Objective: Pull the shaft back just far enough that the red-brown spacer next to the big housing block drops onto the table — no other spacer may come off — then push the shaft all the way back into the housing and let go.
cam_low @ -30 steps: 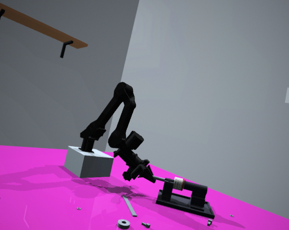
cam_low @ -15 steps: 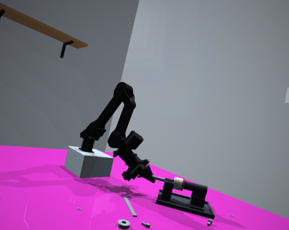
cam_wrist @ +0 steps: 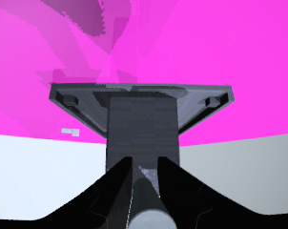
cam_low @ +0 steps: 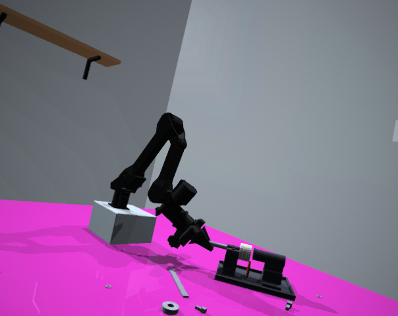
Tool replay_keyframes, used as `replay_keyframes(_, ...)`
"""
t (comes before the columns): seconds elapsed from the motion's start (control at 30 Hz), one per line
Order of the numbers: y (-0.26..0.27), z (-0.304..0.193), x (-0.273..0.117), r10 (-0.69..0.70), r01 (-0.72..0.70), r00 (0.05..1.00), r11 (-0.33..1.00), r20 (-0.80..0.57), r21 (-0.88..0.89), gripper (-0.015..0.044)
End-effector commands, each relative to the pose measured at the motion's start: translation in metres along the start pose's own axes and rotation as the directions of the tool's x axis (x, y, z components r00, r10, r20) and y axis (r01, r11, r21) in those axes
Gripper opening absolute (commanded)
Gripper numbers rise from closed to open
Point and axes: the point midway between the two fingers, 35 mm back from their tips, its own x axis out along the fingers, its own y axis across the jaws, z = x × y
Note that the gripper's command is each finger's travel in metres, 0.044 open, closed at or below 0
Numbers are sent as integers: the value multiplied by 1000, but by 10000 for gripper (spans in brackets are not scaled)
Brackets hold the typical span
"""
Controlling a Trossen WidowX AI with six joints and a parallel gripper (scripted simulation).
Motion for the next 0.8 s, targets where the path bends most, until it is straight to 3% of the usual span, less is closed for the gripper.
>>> replay_keyframes(0.0, 0, 0, 0, 0, 0, 1000, 1000, 0, 0, 0)
replay_keyframes(0.77, 0, -2, 2, 0, 0, 1000, 1000, 1, -2, 0)
